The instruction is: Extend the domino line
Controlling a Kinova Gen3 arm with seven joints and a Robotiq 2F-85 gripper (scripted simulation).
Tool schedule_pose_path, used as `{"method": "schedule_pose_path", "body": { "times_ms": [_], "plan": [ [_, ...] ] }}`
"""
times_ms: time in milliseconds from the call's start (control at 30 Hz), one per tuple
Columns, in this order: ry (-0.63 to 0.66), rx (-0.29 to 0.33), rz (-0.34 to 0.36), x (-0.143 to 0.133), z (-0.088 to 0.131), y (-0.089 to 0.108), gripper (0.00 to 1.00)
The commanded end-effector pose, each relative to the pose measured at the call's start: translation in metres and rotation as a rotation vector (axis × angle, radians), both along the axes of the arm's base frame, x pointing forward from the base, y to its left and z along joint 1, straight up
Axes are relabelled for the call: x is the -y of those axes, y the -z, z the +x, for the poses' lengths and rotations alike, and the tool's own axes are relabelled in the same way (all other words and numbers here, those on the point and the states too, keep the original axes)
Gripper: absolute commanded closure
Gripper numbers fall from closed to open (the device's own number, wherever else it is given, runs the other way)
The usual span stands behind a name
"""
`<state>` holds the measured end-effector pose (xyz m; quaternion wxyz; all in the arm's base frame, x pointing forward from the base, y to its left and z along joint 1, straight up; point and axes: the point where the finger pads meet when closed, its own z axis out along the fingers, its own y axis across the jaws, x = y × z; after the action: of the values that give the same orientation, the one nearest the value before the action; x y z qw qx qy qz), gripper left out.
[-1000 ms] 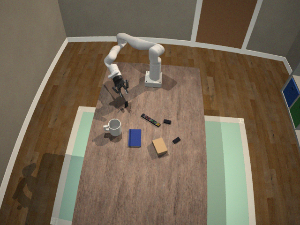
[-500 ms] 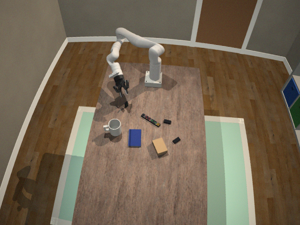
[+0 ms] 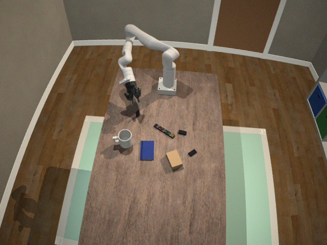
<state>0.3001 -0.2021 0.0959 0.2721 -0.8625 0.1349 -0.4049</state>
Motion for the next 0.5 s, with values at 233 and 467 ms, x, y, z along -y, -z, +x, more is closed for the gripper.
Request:
{"method": "schedule_pose_path", "body": {
  "times_ms": [233,467],
  "plan": [
    [0.082,-0.074,0.023,0.0008,0.0002,0.0001,0.52],
    [0.138,-0.129,0.044,0.0003,0.0004,0.0009,0.52]
  ]
}}
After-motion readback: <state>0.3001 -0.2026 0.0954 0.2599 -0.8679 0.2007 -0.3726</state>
